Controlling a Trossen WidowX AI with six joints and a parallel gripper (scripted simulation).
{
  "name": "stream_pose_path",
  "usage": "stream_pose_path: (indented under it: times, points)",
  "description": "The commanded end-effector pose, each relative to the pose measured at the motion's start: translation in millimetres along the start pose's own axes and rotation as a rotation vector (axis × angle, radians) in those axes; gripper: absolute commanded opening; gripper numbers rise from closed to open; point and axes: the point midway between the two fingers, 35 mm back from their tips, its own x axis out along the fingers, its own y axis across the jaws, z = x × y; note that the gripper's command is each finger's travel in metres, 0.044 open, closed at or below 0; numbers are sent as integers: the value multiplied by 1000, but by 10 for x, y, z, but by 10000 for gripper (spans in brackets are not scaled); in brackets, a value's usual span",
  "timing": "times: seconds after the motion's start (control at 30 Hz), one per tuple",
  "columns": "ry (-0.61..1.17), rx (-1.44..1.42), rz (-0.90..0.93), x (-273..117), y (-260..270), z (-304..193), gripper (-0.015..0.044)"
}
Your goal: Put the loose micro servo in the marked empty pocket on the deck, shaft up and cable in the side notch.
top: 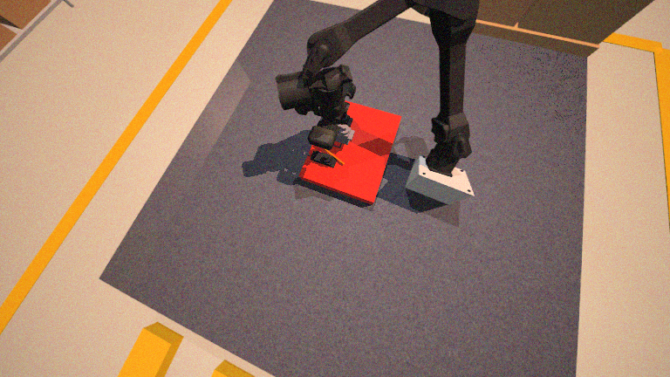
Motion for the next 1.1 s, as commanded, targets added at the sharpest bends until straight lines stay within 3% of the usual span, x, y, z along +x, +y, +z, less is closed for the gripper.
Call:
stream_pose_path:
  times: [0.0, 1.07]
  points:
    - [-4, -2, -2, -8, -12, 142, 0]
    - [-5, -1, -3, 192, -21, 309, 0]
